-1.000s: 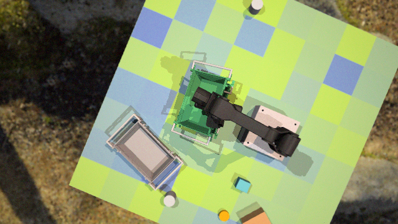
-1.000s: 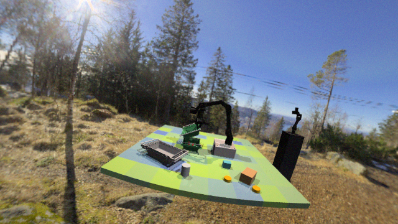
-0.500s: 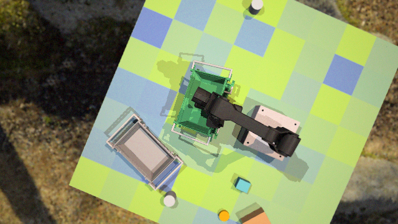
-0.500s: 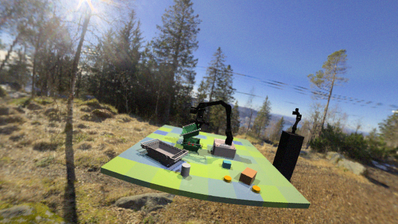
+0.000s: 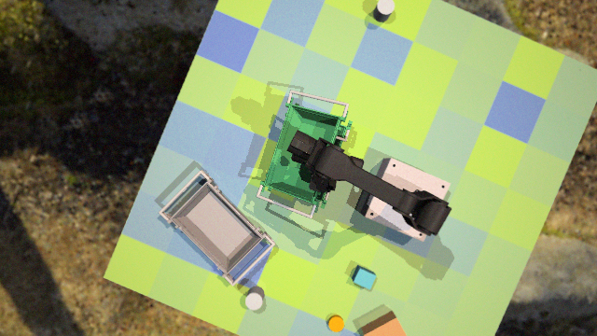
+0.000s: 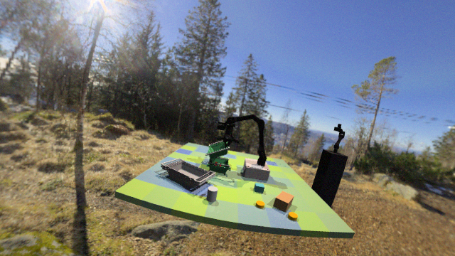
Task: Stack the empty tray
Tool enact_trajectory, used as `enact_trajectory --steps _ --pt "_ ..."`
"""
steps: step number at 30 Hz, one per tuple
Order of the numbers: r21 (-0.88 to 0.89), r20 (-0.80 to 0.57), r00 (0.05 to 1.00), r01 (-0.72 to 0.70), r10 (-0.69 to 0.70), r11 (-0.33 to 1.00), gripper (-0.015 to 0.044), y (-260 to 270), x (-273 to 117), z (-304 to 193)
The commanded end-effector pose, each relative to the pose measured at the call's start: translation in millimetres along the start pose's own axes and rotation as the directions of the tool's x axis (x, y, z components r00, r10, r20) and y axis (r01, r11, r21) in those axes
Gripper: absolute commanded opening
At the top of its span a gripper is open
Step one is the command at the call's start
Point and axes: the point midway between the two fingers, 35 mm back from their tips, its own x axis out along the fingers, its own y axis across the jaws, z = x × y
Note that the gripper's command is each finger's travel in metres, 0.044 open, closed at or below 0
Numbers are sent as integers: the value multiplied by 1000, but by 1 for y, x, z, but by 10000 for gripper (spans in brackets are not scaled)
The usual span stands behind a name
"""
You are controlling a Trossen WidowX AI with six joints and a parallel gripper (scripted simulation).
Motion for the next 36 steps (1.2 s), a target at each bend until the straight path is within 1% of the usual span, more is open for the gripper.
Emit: enact_trajectory --steps 1,29,36 --pt "2 -2 1000 21 -21 1000 0 -2 -4 0" --pt "2 -2 1000 21 -21 1000 0 0 40 0" --pt "2 -2 1000 21 -21 1000 0 3 46 0"
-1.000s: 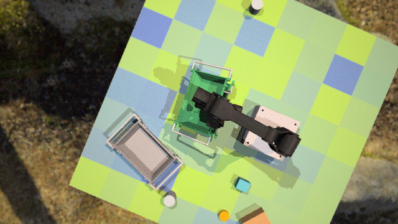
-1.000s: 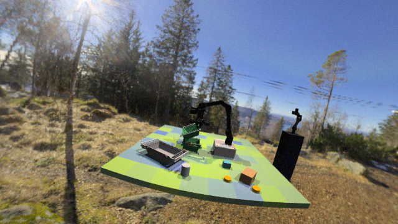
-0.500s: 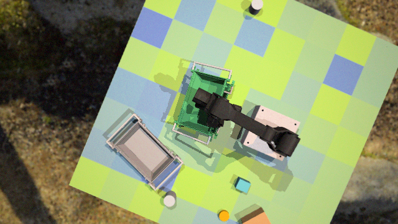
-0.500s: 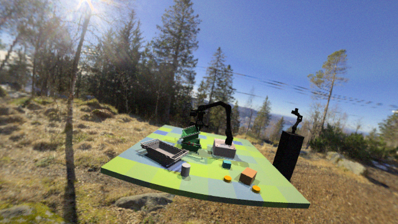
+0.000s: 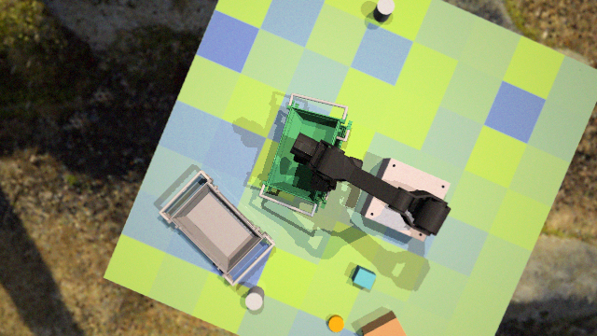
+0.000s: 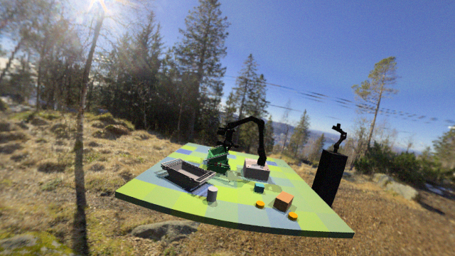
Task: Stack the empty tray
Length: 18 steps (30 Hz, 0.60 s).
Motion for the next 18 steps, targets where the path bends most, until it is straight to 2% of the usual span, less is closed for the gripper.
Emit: enact_trajectory --steps 1,18 --pt "2 -2 1000 11 -11 1000 0 0 0 0" --pt "2 -2 1000 11 -11 1000 0 11 13 0"
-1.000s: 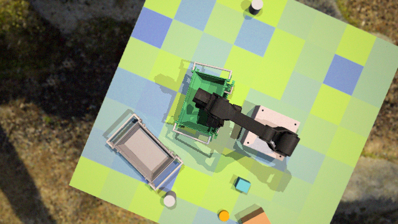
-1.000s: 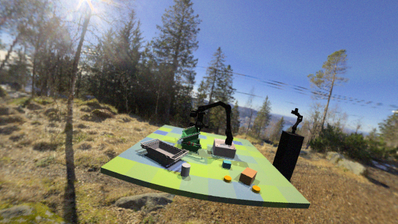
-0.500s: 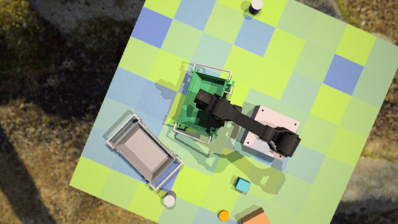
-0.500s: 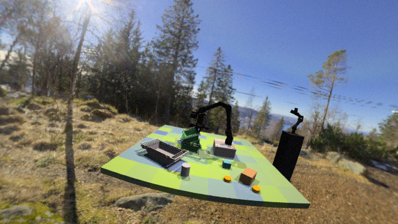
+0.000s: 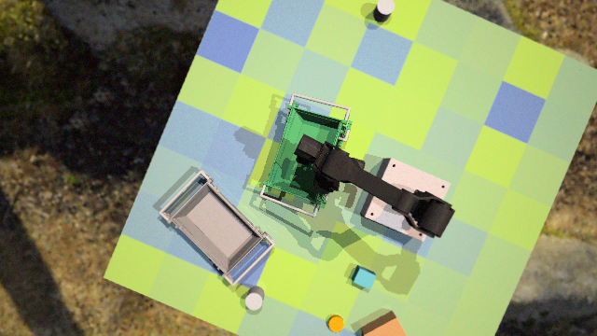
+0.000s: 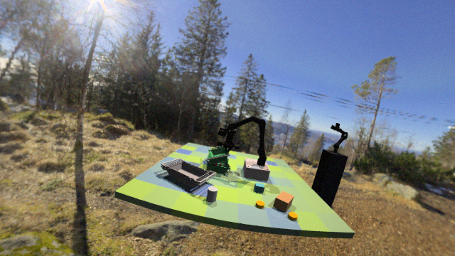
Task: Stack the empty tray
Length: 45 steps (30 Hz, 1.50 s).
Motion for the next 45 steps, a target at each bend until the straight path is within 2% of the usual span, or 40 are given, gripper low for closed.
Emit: enact_trajectory --steps 1,45 --pt "1 -1 1000 -10 10 1000 0 5 5 0" --pt "2 -1 1000 -11 11 1000 0 20 40 0"
